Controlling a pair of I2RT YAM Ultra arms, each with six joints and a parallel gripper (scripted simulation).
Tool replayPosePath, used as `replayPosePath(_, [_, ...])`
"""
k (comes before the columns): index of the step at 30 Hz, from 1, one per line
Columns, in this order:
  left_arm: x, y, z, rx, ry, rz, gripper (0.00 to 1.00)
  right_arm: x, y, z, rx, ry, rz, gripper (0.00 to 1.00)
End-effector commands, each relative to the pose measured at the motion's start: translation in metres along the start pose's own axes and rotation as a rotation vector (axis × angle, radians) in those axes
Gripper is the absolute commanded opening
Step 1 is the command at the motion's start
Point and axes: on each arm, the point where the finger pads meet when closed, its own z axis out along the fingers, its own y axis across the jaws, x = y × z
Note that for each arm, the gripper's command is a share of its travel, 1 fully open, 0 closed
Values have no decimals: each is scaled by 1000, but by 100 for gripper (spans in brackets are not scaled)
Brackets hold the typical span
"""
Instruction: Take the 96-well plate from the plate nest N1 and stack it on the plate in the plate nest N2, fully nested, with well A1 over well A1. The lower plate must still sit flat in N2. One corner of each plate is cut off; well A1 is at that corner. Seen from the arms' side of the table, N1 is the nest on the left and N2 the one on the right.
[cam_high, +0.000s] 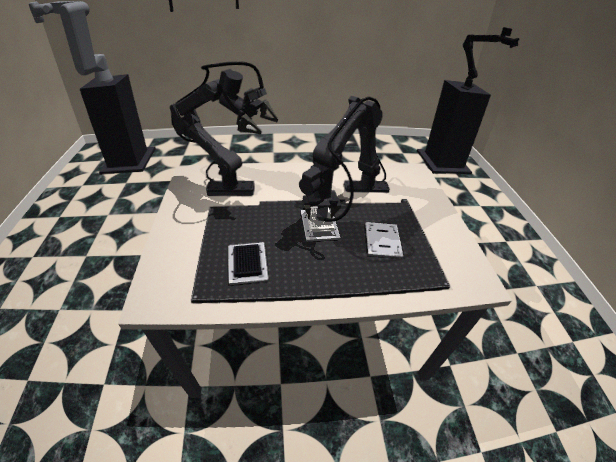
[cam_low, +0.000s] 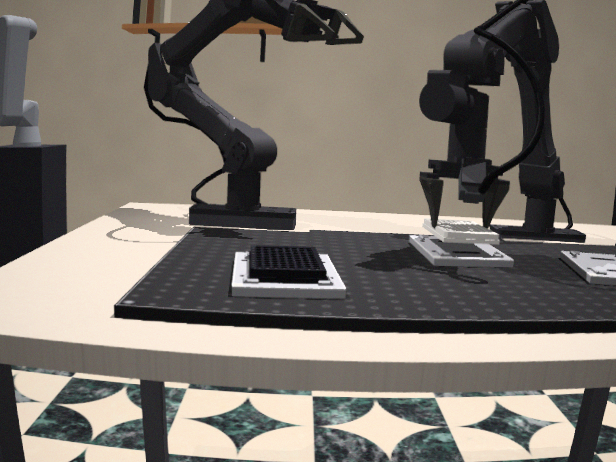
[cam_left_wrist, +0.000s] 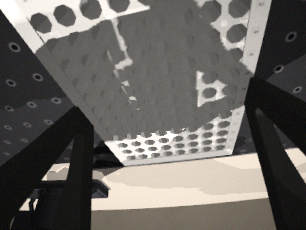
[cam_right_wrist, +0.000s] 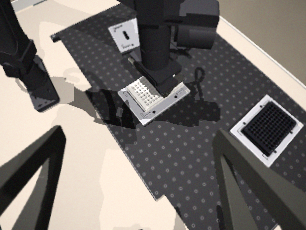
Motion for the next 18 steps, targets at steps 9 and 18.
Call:
replayPosePath(9, [1, 1, 5, 4, -3, 6, 78, -1, -1, -5, 6, 0, -1, 100])
replayPosePath(18, [2, 1, 28, -2, 4, 8, 78, -1, -1, -5, 6, 0, -1, 100])
